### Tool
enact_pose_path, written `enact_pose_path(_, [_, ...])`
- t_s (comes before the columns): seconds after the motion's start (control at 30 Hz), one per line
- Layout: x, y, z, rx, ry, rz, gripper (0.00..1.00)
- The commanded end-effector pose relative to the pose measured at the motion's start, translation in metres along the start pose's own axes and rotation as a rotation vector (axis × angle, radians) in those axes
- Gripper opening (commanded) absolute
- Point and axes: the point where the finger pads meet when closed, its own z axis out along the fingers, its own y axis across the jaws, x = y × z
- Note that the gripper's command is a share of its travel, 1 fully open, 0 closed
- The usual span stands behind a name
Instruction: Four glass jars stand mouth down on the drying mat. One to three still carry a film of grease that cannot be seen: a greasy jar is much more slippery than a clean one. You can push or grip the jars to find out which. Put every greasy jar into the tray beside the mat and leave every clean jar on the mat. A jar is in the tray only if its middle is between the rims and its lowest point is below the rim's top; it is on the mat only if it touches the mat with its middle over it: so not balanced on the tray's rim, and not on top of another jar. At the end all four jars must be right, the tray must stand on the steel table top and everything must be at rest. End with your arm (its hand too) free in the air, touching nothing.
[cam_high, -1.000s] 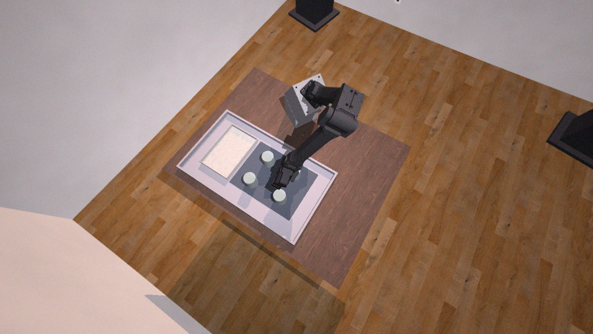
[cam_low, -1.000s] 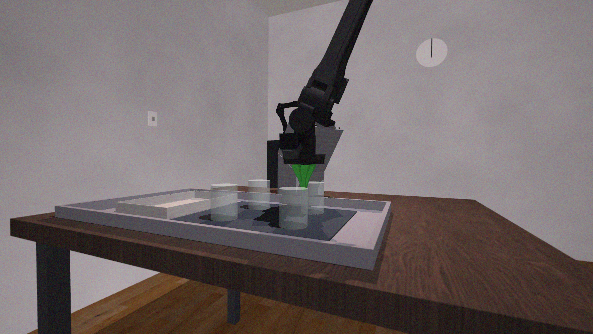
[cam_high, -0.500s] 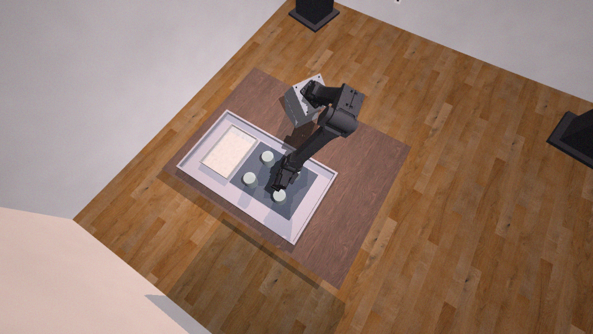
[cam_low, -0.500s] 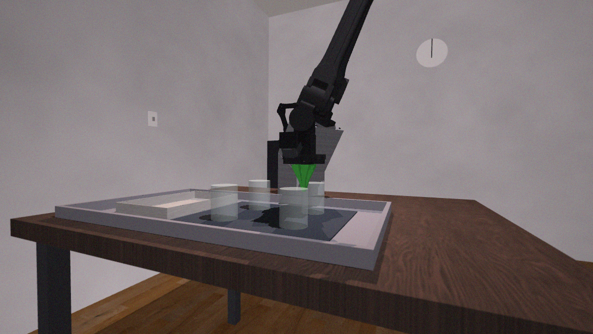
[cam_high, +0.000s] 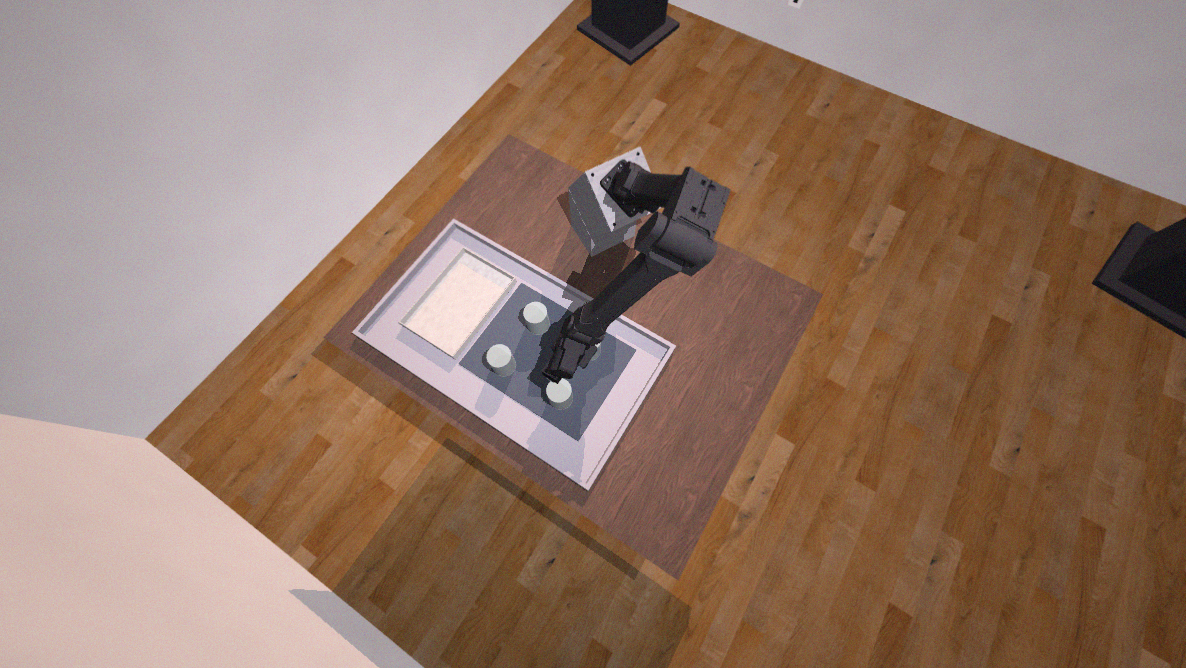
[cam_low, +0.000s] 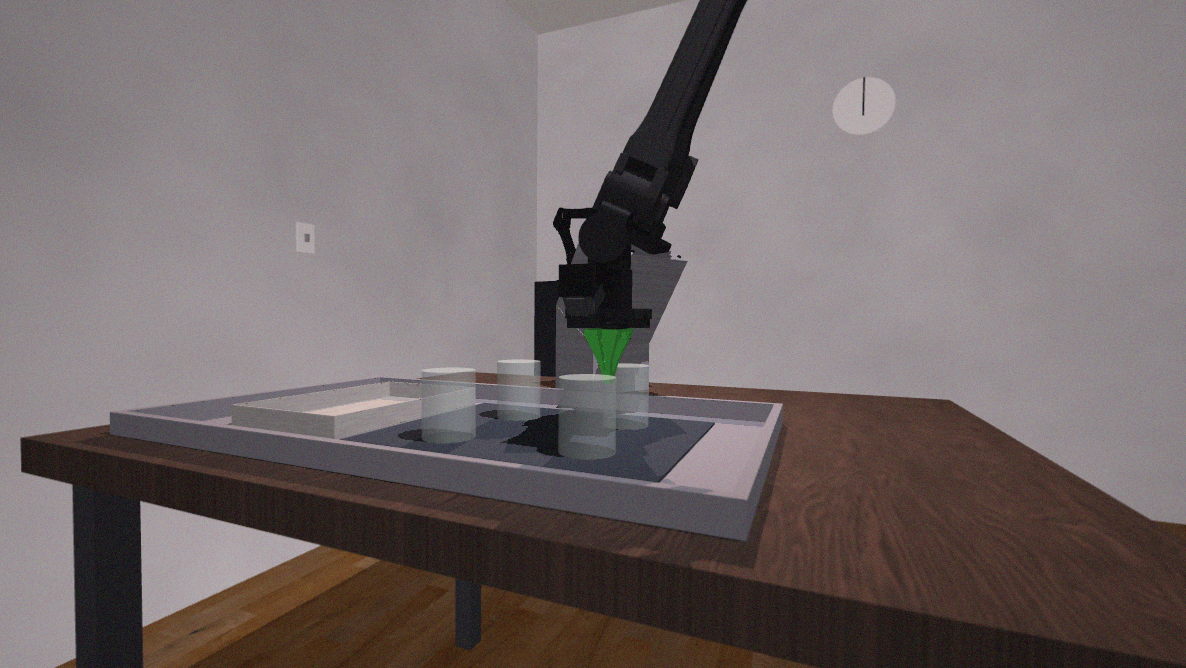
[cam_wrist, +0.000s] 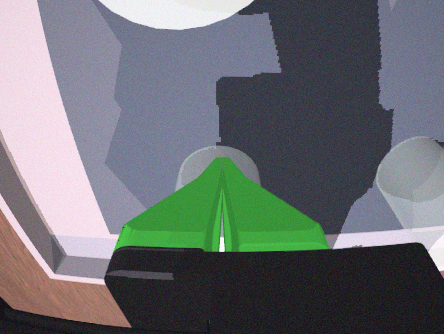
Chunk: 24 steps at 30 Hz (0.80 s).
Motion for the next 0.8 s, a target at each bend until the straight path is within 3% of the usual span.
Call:
enact_pose_path(0.0, [-0.0067, 0.0068, -0.0031, -0.004, -0.015, -0.004, 0.00])
enact_pose_path(0.77, [-0.0039, 0.0068, -0.0031, -0.004, -0.015, -0.004, 0.00])
